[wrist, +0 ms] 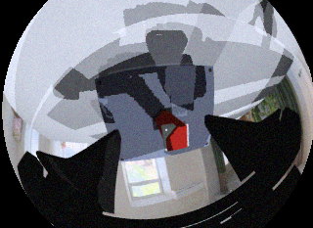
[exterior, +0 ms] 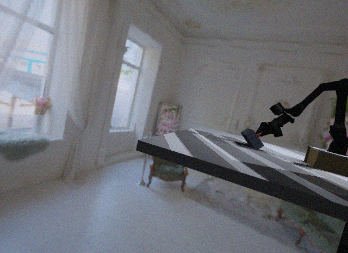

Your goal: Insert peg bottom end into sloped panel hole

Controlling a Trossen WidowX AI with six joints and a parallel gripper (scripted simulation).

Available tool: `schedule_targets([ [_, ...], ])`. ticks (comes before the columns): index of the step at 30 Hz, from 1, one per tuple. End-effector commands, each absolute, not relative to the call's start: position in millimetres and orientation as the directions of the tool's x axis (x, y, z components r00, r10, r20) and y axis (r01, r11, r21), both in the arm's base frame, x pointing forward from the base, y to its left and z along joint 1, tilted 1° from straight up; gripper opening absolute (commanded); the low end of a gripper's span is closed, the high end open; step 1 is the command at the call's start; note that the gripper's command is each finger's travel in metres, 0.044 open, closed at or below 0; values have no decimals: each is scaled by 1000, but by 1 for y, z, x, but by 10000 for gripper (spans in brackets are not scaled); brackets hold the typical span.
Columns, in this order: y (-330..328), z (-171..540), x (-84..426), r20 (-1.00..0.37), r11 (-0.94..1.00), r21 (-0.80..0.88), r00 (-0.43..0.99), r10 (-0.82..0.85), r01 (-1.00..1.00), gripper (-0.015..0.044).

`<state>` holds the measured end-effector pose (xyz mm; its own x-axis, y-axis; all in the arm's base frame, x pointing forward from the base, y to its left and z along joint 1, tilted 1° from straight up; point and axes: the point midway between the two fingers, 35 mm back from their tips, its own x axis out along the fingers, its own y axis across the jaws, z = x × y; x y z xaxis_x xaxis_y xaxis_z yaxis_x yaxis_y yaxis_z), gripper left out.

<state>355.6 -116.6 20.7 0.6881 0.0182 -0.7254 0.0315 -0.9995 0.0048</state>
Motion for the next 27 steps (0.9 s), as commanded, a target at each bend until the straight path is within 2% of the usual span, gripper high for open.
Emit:
schedule_targets([
  [1, -117, 27, 354, -720, -999, 9, 694, 18, 35, 440],
  [27, -120, 50, 335, -724, -999, 9, 690, 15, 32, 440],
])
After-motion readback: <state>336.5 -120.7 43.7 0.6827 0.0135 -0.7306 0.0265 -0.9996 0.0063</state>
